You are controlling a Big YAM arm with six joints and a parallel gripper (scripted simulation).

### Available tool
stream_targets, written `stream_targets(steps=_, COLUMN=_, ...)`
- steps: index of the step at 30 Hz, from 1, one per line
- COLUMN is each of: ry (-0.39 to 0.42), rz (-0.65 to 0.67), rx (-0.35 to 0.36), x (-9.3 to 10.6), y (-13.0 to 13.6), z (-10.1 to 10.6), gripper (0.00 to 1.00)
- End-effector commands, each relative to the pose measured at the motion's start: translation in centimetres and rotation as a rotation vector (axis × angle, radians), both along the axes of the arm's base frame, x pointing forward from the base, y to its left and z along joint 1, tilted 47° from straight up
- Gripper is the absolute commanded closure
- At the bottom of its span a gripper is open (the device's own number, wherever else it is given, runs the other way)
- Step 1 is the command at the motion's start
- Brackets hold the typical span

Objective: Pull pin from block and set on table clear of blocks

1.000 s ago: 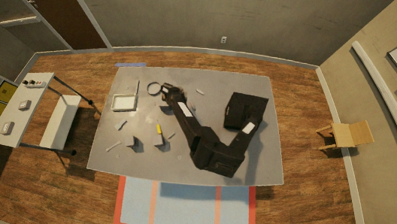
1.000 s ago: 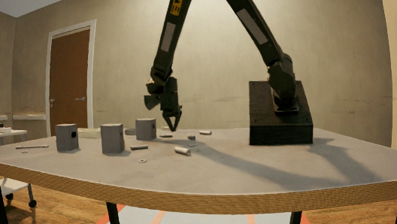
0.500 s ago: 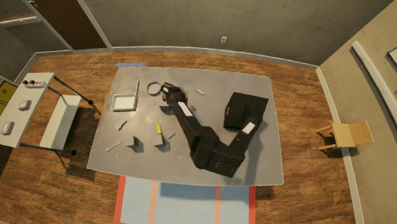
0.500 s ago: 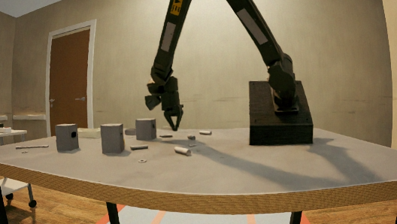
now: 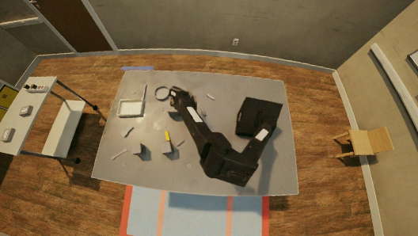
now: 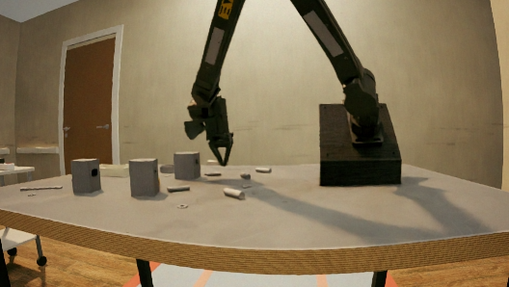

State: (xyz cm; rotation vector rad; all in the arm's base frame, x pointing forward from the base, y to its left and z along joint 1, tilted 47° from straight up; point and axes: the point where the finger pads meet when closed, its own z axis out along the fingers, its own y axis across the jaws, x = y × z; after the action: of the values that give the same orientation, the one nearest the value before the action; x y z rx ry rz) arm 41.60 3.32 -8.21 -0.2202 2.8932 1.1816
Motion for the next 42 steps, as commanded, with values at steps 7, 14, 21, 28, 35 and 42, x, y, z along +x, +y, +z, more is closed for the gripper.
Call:
stream_targets(steps=7, ry=-0.018, rz=0.006, rx=-0.006, x=1.3, y=-1.2, z=0.8, gripper=1.0)
stream_targets(steps=14, ry=-0.002, rz=0.016, rx=-0.005, x=1.3, y=-1.4, z=0.8, gripper=1.0)
stream_targets(steps=21, ry=0.003, rz=0.019, rx=-0.004, x=1.3, y=-1.4, z=0.9, gripper=1.0)
stream_targets(steps=28, ry=0.013, rz=0.02, rx=-0.003, x=1.2, y=-1.5, z=0.6, gripper=1.0)
stream_targets(steps=35, ry=0.028, rz=0.022, rx=-0.001, x=1.0, y=-1.5, z=0.3, gripper=1.0)
stream_targets(steps=42, ry=0.044, rz=0.022, rx=0.002, x=0.7, y=-1.5, z=-0.3, gripper=1.0)
